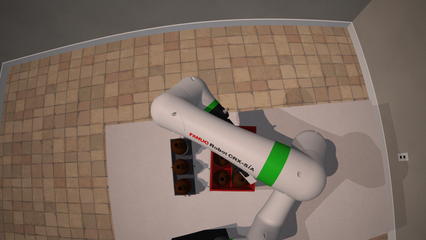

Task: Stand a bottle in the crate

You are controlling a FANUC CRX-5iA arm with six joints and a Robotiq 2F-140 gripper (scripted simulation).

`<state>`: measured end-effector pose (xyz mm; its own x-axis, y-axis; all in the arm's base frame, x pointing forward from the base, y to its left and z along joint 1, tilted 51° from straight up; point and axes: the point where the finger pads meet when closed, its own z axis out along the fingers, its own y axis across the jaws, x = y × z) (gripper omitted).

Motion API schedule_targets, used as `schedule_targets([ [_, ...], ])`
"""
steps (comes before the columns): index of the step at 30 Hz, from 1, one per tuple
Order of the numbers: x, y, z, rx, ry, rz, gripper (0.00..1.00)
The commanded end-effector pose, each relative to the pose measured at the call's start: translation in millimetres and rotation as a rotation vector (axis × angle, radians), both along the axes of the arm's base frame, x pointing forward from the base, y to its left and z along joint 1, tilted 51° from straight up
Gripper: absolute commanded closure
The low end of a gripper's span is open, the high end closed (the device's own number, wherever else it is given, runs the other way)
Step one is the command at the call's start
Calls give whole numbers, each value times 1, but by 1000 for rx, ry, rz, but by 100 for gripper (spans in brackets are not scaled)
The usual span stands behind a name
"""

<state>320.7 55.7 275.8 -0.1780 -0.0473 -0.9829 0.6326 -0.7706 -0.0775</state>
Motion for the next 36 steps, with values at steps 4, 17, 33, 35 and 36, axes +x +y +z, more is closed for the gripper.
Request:
schedule_targets([
  [4,-15,-13,-5,-5,-239,146,0],
  [17,-12,-33,-19,38,-628,344,0],
  [33,22,-35,-35,185,-1108,533,0],
  [35,26,-33,-36,203,-1147,545,0],
  [36,31,-31,-38,227,-1198,560,0],
])
